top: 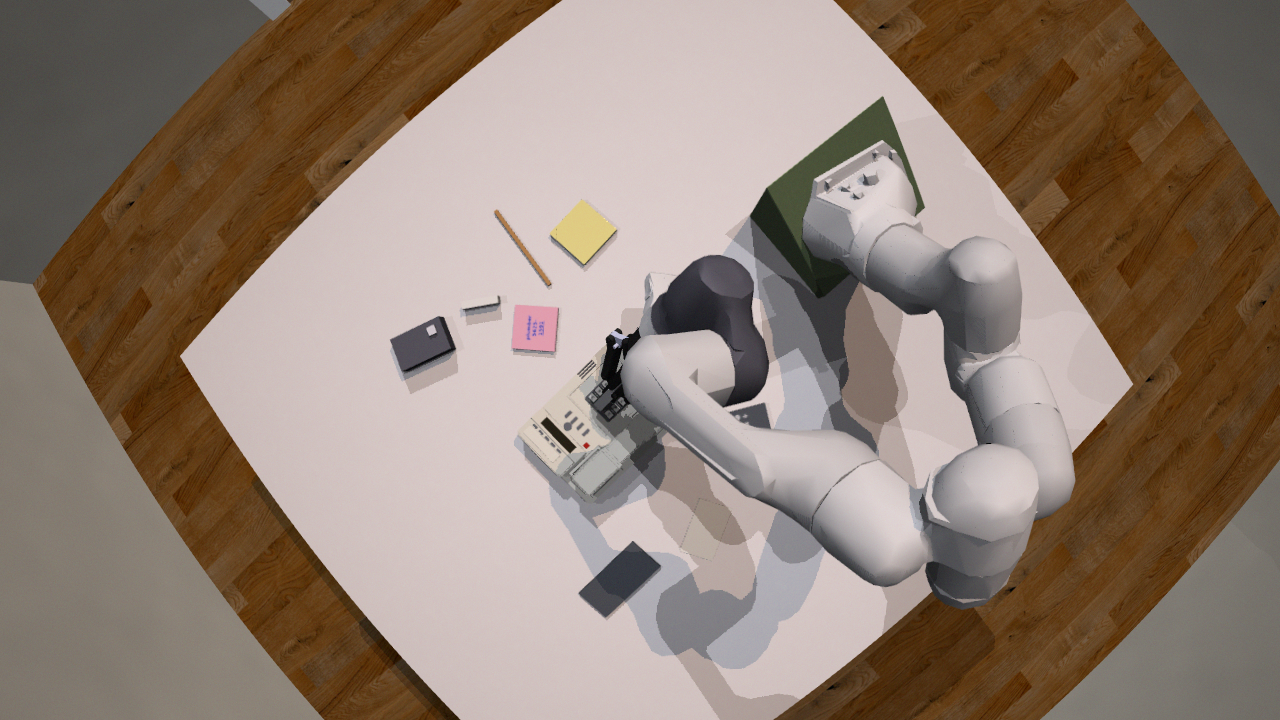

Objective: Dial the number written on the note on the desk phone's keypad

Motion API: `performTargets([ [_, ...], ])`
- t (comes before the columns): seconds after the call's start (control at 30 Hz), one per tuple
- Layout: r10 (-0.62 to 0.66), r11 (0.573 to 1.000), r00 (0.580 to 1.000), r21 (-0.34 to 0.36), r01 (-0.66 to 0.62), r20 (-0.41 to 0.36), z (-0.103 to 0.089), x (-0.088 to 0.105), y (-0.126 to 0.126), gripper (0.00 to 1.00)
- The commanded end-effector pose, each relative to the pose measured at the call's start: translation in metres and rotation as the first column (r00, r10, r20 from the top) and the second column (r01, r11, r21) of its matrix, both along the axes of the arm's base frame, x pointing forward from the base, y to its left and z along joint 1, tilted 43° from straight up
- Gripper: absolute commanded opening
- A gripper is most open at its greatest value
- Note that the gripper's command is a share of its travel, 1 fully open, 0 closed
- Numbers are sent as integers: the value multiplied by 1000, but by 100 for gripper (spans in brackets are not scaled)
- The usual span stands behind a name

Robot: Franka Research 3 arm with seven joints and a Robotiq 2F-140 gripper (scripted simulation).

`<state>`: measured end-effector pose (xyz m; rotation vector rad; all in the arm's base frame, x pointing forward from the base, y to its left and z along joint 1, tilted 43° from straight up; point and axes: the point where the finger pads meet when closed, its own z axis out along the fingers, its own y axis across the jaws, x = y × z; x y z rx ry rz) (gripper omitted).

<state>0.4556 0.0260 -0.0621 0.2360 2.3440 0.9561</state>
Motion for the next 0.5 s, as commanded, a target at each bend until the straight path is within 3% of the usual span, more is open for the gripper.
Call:
performTargets([
  [0.0,7,1000,1000,-2,-7,6,3,1,0,0],
  [0.47,7,1000,1000,-2,-7,6,10,2,-5,0],
])
